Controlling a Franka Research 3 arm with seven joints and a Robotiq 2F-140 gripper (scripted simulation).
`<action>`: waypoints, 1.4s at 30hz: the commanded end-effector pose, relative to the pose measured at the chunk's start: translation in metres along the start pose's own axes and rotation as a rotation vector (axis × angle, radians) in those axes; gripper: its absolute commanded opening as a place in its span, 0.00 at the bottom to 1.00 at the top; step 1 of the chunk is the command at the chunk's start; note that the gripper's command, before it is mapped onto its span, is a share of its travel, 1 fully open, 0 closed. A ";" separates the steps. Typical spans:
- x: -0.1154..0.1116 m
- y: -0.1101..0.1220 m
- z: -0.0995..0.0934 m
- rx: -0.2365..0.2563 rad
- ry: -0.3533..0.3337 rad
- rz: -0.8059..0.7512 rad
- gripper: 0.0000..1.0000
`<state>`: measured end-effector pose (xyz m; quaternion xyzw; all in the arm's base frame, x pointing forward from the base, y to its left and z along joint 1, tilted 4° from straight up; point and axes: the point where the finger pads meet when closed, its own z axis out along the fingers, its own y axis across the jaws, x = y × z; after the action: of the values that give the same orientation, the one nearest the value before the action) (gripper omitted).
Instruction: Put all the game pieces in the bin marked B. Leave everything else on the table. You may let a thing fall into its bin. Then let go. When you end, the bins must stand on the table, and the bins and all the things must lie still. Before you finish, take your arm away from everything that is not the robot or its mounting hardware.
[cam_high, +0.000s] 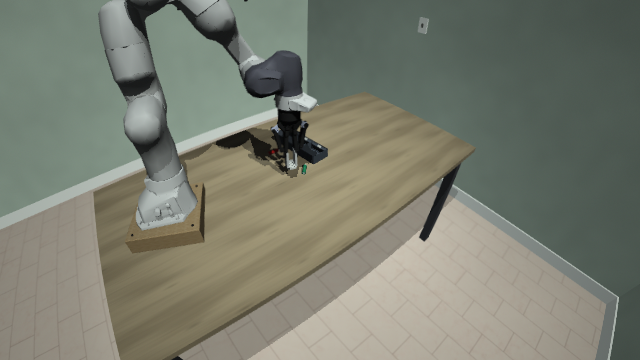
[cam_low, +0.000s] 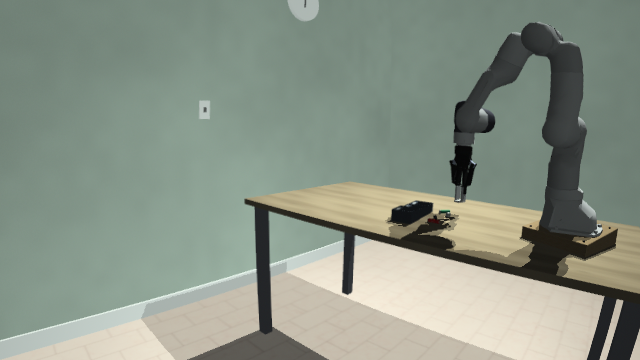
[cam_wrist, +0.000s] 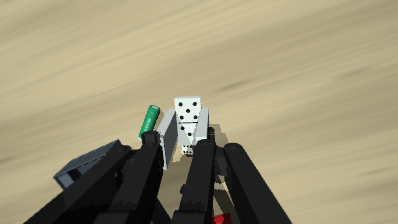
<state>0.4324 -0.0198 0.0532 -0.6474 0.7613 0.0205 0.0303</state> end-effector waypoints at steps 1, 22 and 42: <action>0.001 0.000 -0.001 0.000 0.001 0.005 0.13; -0.029 -0.007 -0.007 0.000 0.001 0.005 0.13; -0.135 -0.030 -0.007 0.000 0.001 0.005 0.13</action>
<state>0.4810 0.0939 0.0701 -0.6700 0.7411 0.0199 0.0381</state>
